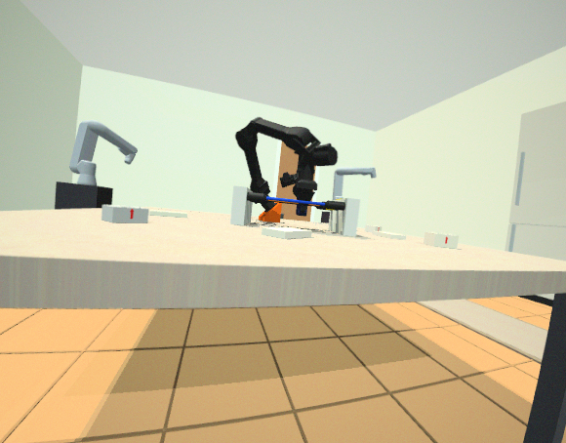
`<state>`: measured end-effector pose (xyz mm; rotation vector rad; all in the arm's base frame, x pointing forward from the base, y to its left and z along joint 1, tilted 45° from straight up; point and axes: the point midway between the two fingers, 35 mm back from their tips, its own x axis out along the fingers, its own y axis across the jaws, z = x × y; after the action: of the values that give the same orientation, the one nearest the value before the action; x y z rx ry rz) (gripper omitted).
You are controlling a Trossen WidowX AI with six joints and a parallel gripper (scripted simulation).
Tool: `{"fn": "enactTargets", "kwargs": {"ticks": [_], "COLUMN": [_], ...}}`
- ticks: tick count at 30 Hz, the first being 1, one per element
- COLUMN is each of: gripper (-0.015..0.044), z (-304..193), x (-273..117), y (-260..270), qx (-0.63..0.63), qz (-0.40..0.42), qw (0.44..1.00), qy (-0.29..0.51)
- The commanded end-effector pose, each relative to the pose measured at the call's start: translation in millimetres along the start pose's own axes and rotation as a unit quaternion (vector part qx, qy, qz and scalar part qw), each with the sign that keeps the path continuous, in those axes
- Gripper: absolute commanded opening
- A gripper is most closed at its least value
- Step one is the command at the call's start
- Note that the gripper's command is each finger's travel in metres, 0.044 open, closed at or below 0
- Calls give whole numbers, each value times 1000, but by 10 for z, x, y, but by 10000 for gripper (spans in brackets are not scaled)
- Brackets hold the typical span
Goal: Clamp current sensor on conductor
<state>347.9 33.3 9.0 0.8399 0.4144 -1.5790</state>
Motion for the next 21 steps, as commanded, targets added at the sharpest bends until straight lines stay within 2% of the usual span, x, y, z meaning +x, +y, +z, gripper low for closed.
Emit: {"fn": "enactTargets", "kwargs": {"ticks": [1, 12, 21], "gripper": [287, 0, 0], "z": [-2, -2, -2], "x": [-3, -3, -3], "y": [-9, -9, -9], "qx": [-3, -3, -3], "qz": [-1, -1, -1], "qw": [1000, 1000, 1000], "qy": [1, 1, 1]}}
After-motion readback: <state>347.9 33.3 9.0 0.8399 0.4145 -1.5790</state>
